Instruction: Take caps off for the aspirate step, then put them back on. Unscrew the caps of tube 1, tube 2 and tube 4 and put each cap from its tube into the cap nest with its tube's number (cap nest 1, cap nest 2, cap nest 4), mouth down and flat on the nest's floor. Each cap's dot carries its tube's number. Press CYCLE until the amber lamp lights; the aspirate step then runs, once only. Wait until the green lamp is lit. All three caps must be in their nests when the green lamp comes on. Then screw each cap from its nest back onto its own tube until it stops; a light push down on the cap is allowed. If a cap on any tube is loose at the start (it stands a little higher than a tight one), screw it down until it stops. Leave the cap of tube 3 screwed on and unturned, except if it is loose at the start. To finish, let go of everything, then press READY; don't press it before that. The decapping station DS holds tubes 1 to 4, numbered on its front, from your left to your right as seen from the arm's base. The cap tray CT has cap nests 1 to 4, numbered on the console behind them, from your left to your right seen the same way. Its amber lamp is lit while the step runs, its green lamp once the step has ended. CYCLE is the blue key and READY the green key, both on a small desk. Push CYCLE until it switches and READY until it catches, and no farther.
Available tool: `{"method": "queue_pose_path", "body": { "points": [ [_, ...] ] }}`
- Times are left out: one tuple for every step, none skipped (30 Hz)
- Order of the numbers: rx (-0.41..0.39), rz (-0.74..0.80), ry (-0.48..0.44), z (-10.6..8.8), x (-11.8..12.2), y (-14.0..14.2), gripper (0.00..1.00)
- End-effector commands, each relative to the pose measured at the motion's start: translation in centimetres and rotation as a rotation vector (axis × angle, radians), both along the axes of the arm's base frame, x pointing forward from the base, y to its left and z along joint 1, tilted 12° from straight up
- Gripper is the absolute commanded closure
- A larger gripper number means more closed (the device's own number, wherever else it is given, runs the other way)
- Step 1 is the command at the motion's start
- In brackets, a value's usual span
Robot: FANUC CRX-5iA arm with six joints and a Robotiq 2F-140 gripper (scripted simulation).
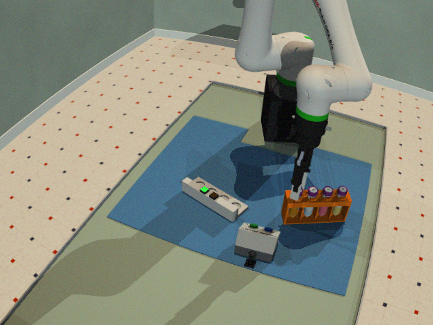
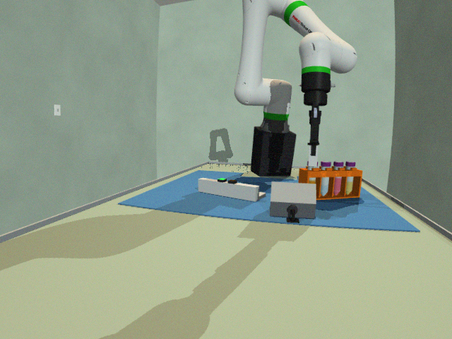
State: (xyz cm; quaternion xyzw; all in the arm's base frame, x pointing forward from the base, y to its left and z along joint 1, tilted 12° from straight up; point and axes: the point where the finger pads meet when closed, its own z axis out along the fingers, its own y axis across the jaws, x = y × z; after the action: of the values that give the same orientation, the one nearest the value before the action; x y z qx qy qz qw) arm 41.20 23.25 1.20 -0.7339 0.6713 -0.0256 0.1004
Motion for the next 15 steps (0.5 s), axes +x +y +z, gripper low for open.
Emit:
{"method": "queue_pose_path", "body": {
  "points": [
    [-0.042,0.240,-0.028,0.06,0.01,0.00,0.65],
    [-0.042,0.240,-0.028,0.06,0.01,0.00,0.65],
    [-0.054,0.309,-0.036,0.06,0.01,0.00,0.65],
    [-0.056,0.322,-0.037,0.06,0.01,0.00,0.65],
    [-0.068,0.386,-0.045,0.06,0.01,0.00,0.65],
    [-0.071,0.404,-0.047,0.06,0.01,0.00,0.65],
    [-0.085,0.483,-0.056,0.06,0.01,0.00,0.65],
    [-0.085,0.483,-0.056,0.06,0.01,0.00,0.65],
    [-0.085,0.483,-0.056,0.06,0.01,0.00,0.65],
    [-0.100,0.567,-0.066,0.06,0.01,0.00,0.65],
    [-0.114,0.648,-0.075,0.06,0.01,0.00,0.65],
    [-0.114,0.648,-0.075,0.06,0.01,0.00,0.65],
    [-0.128,0.730,-0.085,0.06,0.01,0.00,0.65],
    [-0.128,0.730,-0.085,0.06,0.01,0.00,0.65],
    [-0.143,0.811,-0.094,0.06,0.01,0.00,0.65]
  ]
}}
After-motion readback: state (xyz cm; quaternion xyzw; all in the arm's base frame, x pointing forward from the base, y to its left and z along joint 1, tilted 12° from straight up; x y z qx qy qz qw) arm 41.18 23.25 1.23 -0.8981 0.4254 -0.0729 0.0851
